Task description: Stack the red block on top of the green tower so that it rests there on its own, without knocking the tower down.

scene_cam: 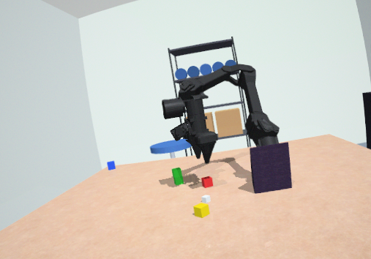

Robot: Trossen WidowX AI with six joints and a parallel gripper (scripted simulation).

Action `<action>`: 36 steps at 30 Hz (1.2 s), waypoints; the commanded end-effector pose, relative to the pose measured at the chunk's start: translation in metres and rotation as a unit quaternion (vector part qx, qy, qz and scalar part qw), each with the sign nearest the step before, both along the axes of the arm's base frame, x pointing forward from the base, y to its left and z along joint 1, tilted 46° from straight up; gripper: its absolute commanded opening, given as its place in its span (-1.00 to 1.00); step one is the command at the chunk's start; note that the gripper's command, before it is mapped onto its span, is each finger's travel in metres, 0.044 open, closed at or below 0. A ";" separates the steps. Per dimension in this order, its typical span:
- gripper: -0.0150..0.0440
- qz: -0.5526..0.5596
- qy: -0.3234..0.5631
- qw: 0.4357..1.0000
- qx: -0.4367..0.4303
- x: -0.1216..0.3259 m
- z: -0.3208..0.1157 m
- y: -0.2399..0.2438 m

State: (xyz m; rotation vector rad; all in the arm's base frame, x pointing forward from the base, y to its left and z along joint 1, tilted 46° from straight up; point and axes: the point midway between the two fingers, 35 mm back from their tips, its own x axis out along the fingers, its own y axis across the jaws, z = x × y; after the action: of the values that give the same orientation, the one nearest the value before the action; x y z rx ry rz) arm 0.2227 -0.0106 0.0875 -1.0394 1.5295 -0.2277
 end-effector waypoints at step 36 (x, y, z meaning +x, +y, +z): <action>1.00 -0.004 0.007 1.000 -0.003 0.004 -0.055 -0.056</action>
State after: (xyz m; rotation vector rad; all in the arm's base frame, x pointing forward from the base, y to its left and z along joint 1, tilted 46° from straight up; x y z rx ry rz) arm 0.2284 -0.0608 0.0378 -1.0309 1.5329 -0.2307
